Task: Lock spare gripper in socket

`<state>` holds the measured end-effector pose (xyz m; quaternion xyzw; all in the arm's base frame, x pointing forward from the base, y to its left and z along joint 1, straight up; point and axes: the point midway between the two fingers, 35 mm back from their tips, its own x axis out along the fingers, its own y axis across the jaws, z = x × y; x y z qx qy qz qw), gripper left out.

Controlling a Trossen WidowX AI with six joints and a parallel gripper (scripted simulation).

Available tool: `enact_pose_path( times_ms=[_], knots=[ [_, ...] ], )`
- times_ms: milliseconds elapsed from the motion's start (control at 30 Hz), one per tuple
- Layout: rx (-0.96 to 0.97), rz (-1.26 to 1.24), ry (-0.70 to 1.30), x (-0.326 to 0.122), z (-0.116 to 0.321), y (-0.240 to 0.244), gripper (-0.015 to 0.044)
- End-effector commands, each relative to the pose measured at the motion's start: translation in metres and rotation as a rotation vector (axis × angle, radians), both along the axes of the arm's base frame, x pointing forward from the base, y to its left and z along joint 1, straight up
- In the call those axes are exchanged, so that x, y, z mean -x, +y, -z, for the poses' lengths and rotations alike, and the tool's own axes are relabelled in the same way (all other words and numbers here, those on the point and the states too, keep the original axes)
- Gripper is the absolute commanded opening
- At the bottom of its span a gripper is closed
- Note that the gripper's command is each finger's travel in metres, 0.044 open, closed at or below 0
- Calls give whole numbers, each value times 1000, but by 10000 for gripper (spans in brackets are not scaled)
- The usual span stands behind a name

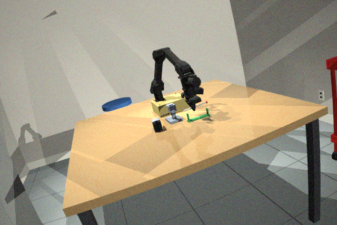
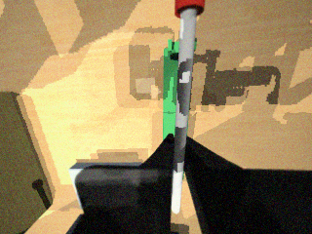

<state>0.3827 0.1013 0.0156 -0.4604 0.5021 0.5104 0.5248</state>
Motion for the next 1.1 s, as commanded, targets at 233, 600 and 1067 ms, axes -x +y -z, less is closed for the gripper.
enact_pose_path(
  times_ms=[233, 600, 1067],
  knots=[
    [1, -4, -3, -1, 4, -8, 0],
    [-3, -4, -9, -1, 20, -8, 0],
    [-4, -4, -16, -1, 34, -8, 0]
  ],
)
